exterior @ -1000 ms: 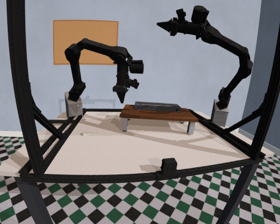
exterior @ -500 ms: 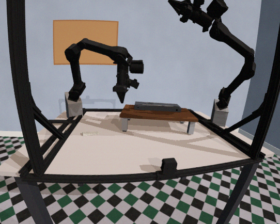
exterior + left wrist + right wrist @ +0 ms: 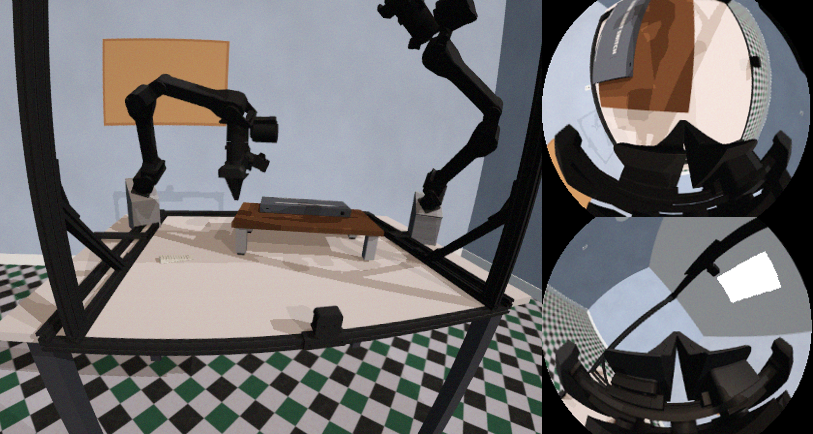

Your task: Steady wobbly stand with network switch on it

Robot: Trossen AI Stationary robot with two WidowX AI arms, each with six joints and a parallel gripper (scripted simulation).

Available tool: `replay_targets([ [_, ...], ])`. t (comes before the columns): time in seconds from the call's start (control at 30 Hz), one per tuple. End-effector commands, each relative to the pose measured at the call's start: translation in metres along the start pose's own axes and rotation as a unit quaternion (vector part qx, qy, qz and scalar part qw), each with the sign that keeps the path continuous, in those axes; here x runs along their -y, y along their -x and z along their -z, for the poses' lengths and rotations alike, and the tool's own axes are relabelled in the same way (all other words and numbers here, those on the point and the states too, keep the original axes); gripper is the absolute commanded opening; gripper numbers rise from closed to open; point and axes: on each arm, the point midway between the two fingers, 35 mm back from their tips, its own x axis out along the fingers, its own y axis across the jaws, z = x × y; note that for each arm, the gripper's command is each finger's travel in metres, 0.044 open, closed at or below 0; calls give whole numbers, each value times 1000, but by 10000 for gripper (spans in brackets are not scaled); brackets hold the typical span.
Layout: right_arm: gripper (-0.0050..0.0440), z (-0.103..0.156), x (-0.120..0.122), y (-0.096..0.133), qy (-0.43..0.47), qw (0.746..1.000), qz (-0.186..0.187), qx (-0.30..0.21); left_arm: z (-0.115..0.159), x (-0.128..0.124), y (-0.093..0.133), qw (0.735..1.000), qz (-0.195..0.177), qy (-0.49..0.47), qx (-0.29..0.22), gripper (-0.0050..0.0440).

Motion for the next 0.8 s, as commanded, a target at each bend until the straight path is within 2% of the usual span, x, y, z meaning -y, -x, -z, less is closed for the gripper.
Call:
replay_targets([
  [0.0, 0, -61, -9, 3, 35, 996, -1, 86, 0, 0, 0, 1000, 0, 0, 0, 0],
  [0.2, 0, -61, -9, 3, 35, 996, -1, 86, 0, 0, 0, 1000, 0, 0, 0, 0],
  [0.37, 0, -120, -20, 21, 65, 983, 2, 174, 0, 0, 0, 1000, 0, 0, 0, 0],
  [0.57, 0, -191, -34, 50, 103, 952, 14, 287, 0, 0, 0, 1000, 0, 0, 0, 0],
  [0.77, 0, -191, -34, 50, 103, 952, 14, 287, 0, 0, 0, 1000, 0, 0, 0, 0],
])
